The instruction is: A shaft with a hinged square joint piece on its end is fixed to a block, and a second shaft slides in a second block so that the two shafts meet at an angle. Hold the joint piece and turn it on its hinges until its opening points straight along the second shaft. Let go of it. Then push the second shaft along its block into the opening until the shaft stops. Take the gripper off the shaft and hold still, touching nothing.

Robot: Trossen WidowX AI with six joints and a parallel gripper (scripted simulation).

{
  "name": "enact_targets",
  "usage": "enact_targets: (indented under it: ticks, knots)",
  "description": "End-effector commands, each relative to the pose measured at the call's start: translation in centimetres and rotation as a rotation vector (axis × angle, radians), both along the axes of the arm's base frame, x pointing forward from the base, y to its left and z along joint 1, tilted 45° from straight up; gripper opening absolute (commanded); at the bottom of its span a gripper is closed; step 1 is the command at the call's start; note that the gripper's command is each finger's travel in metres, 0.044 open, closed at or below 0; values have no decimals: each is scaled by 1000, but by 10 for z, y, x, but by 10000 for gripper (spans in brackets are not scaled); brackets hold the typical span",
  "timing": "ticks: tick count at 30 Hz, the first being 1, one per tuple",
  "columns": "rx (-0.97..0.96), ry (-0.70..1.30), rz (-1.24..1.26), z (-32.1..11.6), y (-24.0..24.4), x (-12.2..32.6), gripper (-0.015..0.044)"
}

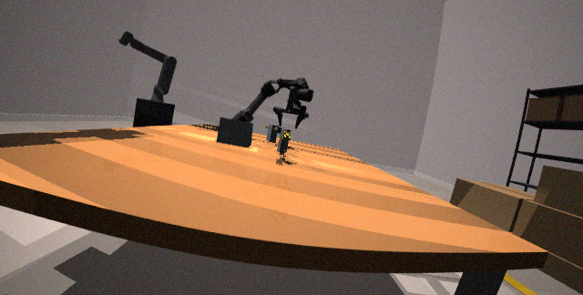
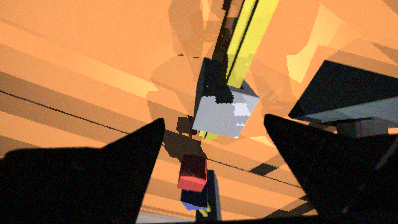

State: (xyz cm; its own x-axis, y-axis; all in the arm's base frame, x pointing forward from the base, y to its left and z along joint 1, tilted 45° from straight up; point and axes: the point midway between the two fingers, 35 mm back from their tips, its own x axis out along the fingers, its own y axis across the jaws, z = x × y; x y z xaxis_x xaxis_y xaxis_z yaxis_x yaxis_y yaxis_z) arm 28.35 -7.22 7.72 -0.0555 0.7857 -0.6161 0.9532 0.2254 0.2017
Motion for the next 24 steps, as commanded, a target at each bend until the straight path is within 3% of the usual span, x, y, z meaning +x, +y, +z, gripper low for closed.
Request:
enact_targets:
  ticks: [1, 24]
  knots:
    - [-17, -109, 80, -8, -17, 5, 440]
    - [-62, -685, 600, -71, -113, 7, 440]
